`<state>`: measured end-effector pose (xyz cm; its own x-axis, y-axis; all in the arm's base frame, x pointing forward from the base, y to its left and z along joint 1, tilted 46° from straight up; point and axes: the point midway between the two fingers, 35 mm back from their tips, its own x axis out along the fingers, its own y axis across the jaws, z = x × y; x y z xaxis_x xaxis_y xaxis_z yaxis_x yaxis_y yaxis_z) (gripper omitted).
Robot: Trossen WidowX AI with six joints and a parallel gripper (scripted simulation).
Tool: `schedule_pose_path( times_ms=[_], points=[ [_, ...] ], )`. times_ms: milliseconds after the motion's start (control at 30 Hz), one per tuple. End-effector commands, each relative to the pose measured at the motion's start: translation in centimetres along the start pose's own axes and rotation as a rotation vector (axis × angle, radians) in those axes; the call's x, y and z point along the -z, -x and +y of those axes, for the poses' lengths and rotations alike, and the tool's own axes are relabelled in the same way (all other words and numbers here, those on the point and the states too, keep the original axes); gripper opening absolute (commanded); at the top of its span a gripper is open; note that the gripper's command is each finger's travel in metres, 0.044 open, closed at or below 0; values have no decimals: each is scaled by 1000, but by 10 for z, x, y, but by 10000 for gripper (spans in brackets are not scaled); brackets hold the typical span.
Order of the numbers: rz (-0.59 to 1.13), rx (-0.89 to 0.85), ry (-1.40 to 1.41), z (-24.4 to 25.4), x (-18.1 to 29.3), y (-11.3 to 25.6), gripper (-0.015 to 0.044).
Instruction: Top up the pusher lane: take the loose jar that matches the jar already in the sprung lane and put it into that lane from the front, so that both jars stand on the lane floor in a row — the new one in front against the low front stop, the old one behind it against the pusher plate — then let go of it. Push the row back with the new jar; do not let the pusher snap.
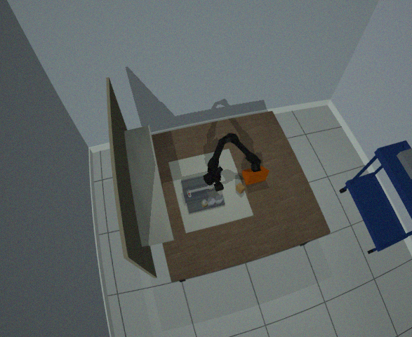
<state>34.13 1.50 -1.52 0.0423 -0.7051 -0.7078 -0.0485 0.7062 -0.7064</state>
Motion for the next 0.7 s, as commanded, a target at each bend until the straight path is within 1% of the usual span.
schedule_pose_path(
  times_ms=[0, 667],
  points=[
    [-24, 4, -15, -2, -8, 3, 0],
    [-24, 4, -15, -2, -11, 3, 0]
  ],
)
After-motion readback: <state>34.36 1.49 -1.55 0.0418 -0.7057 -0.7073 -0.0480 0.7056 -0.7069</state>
